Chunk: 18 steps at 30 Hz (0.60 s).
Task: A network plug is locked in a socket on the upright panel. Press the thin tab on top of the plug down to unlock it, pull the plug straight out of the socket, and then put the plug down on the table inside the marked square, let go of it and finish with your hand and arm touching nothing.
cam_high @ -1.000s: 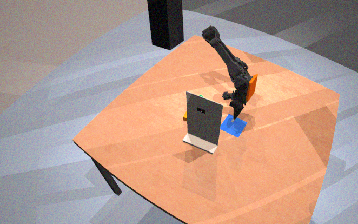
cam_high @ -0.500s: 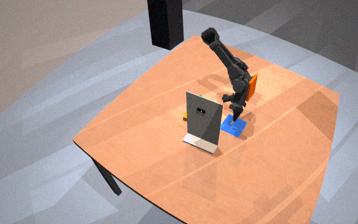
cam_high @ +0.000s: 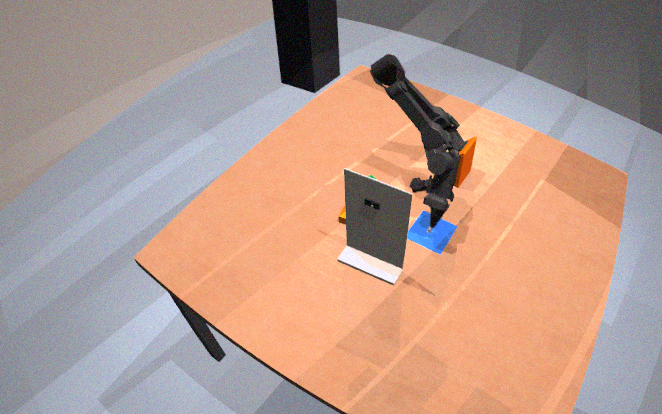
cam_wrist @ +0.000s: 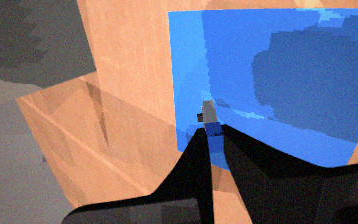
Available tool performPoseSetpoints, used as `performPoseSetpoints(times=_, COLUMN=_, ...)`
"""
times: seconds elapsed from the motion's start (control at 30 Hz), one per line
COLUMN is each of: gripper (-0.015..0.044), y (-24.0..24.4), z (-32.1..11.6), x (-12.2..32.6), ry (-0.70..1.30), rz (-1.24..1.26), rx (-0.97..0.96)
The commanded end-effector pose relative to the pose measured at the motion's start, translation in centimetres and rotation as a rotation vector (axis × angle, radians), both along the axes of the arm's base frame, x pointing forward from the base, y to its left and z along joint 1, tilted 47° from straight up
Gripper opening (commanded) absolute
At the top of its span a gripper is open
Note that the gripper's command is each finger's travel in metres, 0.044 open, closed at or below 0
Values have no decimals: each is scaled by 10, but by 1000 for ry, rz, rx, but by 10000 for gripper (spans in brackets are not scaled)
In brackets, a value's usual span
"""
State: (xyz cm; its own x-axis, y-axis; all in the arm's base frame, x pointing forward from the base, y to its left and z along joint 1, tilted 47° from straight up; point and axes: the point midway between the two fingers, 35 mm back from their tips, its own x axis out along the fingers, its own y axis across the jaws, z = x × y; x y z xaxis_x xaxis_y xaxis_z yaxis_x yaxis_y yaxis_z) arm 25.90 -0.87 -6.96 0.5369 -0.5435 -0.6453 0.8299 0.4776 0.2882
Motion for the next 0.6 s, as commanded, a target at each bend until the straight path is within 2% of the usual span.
performPoseSetpoints(times=0.0, gripper=0, y=-4, z=-4, x=-4, ry=12, rz=4, rx=-2)
performPoseSetpoints(times=0.57, gripper=0, y=-12, z=-8, x=-3, ry=10, rz=5, rx=-4)
